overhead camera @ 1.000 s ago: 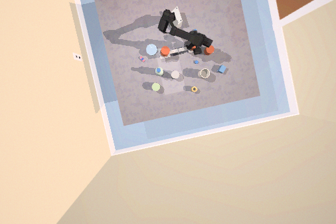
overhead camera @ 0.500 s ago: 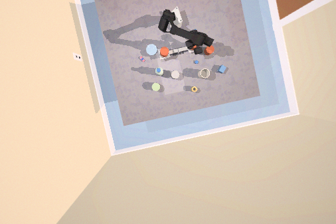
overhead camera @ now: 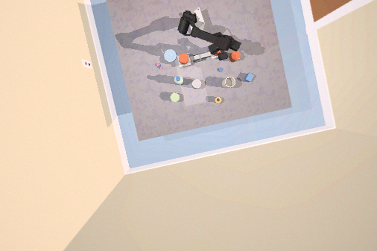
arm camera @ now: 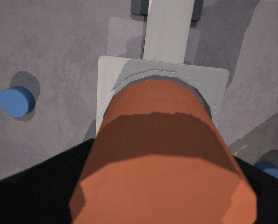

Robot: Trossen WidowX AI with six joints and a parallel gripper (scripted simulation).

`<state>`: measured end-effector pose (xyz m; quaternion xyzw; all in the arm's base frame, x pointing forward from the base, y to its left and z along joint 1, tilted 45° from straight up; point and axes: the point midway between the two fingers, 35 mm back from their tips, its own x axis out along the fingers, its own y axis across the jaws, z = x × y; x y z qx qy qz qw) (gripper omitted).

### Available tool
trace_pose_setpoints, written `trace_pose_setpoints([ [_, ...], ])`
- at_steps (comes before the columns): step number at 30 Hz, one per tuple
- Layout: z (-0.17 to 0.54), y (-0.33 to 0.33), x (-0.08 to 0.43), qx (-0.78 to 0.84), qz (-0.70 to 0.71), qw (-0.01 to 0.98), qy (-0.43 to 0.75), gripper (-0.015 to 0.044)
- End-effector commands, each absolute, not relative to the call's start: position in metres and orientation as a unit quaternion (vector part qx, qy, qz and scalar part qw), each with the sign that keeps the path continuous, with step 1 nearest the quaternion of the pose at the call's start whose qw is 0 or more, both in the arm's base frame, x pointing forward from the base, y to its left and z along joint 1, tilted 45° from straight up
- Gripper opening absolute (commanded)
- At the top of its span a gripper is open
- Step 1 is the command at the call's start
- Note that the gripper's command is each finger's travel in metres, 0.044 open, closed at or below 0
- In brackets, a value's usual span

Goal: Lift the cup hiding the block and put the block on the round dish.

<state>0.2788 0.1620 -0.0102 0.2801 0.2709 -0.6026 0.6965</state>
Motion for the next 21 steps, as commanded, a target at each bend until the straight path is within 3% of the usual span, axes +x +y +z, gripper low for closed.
trace_pose_setpoints([
  [1,-0.005,0.173,0.281,0.292,-0.596,0.697,0.273,0.0],
  [21,0.013,0.191,0.278,0.292,-0.59,0.7,0.277,0.0],
])
